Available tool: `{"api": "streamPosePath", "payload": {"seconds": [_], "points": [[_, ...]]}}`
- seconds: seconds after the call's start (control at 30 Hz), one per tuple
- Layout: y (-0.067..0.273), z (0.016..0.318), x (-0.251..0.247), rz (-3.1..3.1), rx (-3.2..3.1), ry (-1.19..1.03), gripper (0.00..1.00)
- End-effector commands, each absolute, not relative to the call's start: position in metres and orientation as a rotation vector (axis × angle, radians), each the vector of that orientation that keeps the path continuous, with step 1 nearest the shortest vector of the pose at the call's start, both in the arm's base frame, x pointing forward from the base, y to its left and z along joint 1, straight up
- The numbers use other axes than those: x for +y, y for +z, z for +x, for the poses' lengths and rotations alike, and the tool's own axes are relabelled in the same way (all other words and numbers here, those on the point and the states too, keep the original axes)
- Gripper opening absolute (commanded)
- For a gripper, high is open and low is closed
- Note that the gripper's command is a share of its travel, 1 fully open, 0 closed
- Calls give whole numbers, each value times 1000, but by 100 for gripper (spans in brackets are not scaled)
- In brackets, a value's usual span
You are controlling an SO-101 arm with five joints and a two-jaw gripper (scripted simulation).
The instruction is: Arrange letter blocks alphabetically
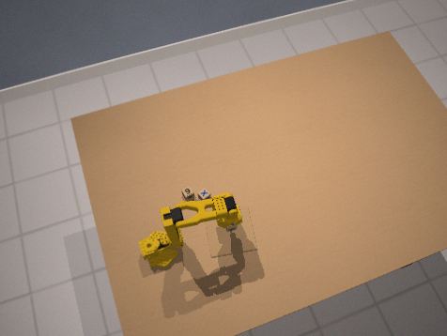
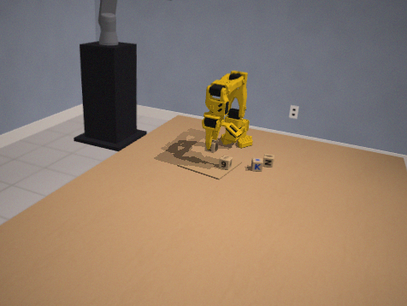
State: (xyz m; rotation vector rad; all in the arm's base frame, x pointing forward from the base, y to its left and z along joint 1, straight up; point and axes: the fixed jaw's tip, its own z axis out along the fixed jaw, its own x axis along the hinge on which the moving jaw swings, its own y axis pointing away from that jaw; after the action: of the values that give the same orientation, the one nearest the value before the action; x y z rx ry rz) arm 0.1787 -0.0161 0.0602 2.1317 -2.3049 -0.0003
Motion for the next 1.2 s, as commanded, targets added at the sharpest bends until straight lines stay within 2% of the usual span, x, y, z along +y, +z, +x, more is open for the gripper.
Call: {"api": "streamPosePath", "payload": {"seconds": [0.0,1.17], "points": [[69,186,-17,2164,-2341,84,0],[56,186,-18,2163,-2342,84,0]]}}
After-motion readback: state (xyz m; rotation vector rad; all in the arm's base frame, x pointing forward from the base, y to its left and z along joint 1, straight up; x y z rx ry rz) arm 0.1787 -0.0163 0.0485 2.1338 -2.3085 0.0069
